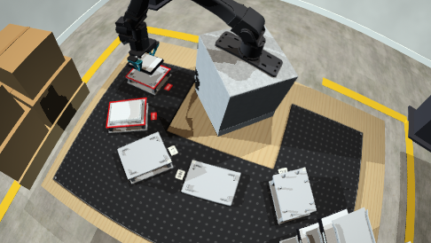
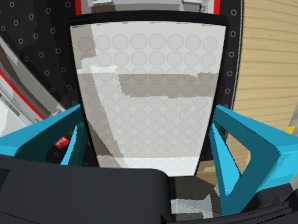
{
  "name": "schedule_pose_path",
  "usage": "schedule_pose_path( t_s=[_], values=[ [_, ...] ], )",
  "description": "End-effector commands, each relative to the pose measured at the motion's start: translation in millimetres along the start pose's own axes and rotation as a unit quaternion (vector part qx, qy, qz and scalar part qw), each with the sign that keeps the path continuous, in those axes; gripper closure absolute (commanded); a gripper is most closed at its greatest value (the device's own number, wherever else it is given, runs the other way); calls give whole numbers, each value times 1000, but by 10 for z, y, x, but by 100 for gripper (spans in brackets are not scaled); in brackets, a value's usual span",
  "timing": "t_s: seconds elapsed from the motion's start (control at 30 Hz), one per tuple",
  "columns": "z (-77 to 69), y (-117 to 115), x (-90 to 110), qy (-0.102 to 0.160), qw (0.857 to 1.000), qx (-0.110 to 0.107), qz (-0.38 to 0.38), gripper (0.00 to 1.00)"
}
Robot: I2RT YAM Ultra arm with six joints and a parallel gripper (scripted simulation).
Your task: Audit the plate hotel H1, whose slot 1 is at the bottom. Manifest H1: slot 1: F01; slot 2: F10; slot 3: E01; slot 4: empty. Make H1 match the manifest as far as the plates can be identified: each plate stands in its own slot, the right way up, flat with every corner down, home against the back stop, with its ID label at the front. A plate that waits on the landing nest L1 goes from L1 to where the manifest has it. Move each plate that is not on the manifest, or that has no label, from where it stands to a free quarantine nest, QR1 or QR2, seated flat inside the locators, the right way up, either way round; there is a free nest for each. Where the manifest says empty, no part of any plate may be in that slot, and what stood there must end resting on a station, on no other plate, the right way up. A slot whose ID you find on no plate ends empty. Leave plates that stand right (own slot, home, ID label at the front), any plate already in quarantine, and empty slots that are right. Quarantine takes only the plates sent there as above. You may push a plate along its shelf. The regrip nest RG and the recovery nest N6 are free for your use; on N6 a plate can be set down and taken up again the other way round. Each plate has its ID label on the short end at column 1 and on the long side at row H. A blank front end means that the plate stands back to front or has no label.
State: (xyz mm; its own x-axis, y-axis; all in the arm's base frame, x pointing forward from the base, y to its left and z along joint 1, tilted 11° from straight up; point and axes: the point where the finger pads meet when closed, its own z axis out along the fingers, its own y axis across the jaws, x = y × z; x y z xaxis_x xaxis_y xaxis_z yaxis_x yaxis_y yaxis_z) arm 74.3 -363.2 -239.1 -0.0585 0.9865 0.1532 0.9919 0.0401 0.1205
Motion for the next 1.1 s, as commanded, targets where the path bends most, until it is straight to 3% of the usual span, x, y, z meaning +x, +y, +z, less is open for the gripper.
schedule_pose_path(
  t_s=[0.0,1.07],
  values=[
    [-41,11,-64,-10,1000,-1,0,14],
    [146,11,-69,-10,1000,-1,0,14]
  ],
)
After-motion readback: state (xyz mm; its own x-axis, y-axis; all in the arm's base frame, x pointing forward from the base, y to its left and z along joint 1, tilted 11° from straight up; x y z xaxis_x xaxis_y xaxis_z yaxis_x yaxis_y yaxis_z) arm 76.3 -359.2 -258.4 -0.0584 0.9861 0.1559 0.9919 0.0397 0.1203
